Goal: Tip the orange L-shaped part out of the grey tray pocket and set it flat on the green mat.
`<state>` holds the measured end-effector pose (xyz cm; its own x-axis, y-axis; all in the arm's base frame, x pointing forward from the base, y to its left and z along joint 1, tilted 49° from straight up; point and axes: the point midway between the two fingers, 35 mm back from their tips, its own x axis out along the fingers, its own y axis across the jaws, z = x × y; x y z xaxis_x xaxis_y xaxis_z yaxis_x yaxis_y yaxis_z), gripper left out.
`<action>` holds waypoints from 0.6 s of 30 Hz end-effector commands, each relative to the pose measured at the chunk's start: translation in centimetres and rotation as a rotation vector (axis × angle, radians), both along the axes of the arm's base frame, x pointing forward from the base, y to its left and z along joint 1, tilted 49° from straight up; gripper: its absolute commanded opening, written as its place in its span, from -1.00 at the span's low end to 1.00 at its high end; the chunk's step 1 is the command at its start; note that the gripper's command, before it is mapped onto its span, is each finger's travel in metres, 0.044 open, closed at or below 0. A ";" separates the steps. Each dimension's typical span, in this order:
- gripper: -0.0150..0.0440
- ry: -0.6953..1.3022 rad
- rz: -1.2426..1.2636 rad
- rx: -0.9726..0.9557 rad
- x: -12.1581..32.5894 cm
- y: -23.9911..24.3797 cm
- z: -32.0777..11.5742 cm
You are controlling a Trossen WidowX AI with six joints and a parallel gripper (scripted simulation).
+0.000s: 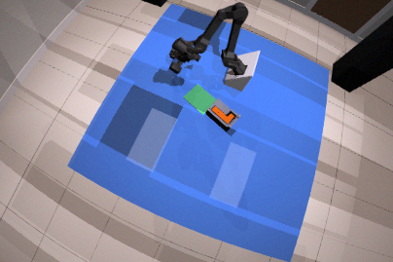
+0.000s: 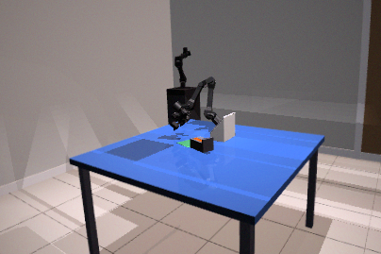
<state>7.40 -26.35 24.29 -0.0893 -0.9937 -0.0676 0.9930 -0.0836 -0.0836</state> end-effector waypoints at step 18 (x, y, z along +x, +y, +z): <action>0.12 0.291 0.540 0.602 21.4 11.5 -12.2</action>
